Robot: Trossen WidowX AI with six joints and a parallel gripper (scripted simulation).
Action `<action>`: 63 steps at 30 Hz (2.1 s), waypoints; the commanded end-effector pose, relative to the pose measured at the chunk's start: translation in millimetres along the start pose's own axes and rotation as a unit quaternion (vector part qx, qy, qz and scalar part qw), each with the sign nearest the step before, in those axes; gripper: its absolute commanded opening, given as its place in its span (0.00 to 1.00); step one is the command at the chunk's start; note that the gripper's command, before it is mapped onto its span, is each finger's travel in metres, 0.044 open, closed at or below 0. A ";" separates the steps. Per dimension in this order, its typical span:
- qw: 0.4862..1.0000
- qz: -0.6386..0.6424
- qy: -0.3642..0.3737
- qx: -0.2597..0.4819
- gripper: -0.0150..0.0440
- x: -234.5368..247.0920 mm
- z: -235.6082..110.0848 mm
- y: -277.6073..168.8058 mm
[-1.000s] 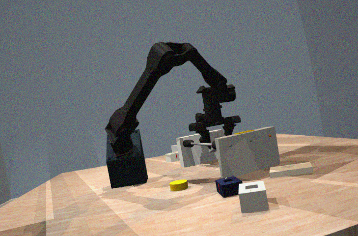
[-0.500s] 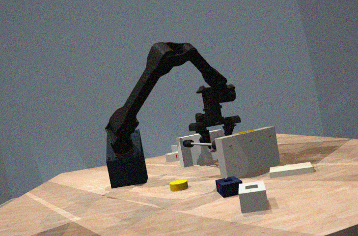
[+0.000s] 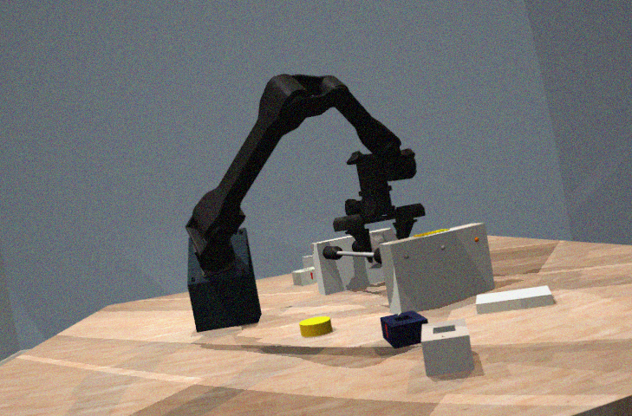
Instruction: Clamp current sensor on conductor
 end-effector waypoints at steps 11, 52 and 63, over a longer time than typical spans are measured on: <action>0.995 -0.005 -0.101 0.007 1.00 18.4 -19.7 8.4; 0.987 -0.004 -0.160 0.018 0.84 20.5 12.9 12.1; 0.987 -0.004 -0.160 0.018 0.65 20.5 12.9 12.1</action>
Point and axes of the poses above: the point midway between the two fingers, 35 mm back from their tips, its own z axis out along the fingers, its own x axis across the jaws, y = z × x, the point moved 9 cm from there along -z, back along the fingers, and after that the axes turned 11 degrees about -z, right-handed, at the moved point
